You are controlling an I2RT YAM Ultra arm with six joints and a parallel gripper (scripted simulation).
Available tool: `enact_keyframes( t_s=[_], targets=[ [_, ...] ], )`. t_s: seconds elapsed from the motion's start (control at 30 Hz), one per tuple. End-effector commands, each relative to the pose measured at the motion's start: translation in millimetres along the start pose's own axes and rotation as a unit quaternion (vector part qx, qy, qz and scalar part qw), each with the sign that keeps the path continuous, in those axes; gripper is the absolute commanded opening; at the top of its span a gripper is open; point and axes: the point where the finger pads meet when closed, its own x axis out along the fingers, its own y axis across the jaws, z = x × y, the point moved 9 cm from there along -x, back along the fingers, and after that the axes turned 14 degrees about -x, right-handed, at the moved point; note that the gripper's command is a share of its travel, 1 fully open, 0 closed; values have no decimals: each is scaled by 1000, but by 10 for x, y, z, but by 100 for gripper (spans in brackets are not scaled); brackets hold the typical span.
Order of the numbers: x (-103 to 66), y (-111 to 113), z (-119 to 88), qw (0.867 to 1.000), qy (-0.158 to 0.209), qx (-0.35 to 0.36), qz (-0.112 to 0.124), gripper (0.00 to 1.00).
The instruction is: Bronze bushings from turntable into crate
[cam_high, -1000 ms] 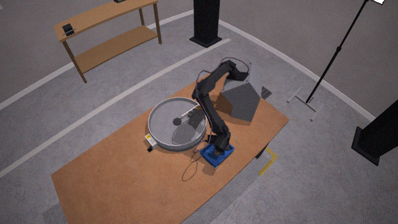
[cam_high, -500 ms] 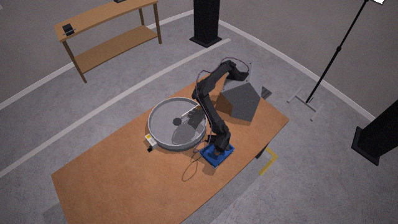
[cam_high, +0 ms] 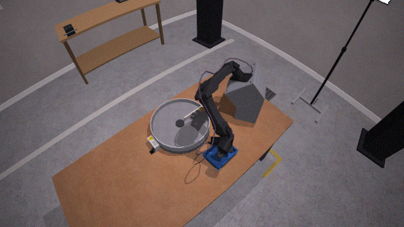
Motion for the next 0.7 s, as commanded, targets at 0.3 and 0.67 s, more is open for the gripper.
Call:
enact_keyframes(
  t_s=[0.3, 0.67],
  targets=[
    [-140, 141, 47, 1000, -15, -4, 17, 0],
    [-152, 71, 45, 1000, -14, -6, 16, 0]
  ],
)
